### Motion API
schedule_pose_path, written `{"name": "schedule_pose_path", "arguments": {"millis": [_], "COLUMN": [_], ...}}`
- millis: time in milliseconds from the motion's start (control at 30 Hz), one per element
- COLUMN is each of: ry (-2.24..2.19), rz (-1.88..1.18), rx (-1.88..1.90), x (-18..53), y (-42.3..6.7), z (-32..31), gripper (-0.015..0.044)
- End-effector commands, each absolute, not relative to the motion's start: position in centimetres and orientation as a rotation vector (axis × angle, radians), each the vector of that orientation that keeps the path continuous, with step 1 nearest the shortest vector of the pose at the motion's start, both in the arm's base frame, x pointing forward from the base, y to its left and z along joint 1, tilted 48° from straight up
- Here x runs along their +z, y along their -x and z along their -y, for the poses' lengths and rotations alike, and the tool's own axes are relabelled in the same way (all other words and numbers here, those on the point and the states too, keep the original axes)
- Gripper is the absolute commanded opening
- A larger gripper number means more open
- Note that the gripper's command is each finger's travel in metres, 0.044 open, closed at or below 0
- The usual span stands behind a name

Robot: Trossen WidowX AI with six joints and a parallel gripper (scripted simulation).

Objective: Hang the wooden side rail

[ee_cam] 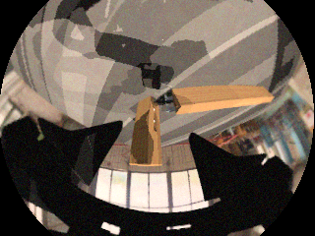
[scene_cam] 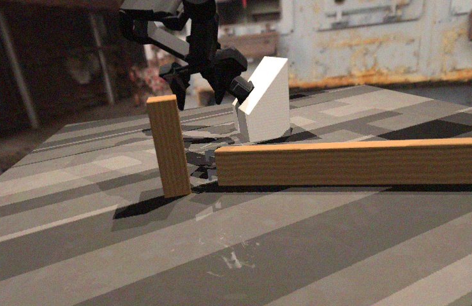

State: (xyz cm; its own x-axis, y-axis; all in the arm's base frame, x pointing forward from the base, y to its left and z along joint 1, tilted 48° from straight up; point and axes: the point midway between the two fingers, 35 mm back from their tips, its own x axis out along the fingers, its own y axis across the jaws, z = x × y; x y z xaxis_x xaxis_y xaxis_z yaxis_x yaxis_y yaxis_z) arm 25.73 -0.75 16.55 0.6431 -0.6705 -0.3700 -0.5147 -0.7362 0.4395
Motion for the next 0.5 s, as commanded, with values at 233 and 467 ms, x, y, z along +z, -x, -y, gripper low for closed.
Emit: {"name": "schedule_pose_path", "arguments": {"millis": [233, 467], "ry": [-2.681, -2.688], "rz": [1.295, 1.665], "rx": [-0.862, -0.837], "x": [17.9, 18.7], "y": [-28.4, -30.1], "z": [-0.9, -1.9], "gripper": [0.0440, 0.0440]}}
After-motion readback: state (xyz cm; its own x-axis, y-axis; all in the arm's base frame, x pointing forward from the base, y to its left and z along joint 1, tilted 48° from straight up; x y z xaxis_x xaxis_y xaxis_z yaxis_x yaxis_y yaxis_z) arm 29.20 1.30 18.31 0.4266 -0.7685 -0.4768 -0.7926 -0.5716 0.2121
